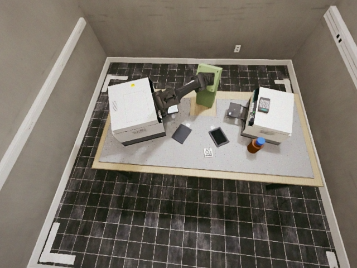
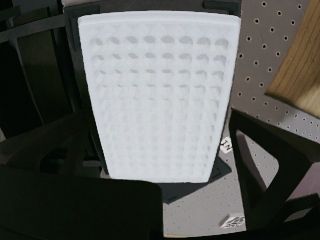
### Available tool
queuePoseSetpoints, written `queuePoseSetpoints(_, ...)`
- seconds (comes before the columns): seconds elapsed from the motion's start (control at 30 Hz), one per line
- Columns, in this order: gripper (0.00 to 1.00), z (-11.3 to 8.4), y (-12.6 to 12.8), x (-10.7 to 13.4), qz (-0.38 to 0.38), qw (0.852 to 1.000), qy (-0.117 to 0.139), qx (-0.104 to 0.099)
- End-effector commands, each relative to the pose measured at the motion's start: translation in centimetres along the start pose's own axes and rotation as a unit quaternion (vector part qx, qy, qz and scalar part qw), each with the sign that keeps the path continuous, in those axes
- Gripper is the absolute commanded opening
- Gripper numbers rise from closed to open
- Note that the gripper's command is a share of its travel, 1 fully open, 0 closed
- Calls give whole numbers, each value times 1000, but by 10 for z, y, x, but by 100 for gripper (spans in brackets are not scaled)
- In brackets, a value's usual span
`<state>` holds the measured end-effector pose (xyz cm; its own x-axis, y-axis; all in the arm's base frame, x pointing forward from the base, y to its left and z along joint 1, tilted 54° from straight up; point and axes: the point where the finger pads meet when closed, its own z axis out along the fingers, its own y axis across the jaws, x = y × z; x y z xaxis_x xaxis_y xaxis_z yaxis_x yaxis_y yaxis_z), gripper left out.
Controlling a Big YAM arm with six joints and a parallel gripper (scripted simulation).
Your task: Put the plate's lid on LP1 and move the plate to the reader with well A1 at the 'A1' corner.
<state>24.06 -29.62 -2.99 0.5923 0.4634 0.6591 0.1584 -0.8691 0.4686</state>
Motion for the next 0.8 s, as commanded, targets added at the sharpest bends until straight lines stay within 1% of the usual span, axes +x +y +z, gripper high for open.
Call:
queuePoseSetpoints(0.0, 100, 4, -15, 1, 8, 1000, 0, 12)
queuePoseSetpoints(0.1, 100, 7, -8, 2, 2, 1000, 2, 7)
queuePoseSetpoints(0.17, 100, 7, -8, 2, 2, 1000, 2, 7)
queuePoseSetpoints(0.3, 100, 4, 10, 1, -6, 1000, 1, -11)
queuePoseSetpoints(0.37, 100, 6, 12, 1, -6, 1000, 2, -12)
queuePoseSetpoints(0.43, 100, 9, 9, 1, -5, 1000, 2, -8)
queuePoseSetpoints(0.67, 100, 9, -15, 0, 13, 1000, -1, 16)
queuePoseSetpoints(0.77, 100, 9, -14, 1, 10, 1000, -1, 16)
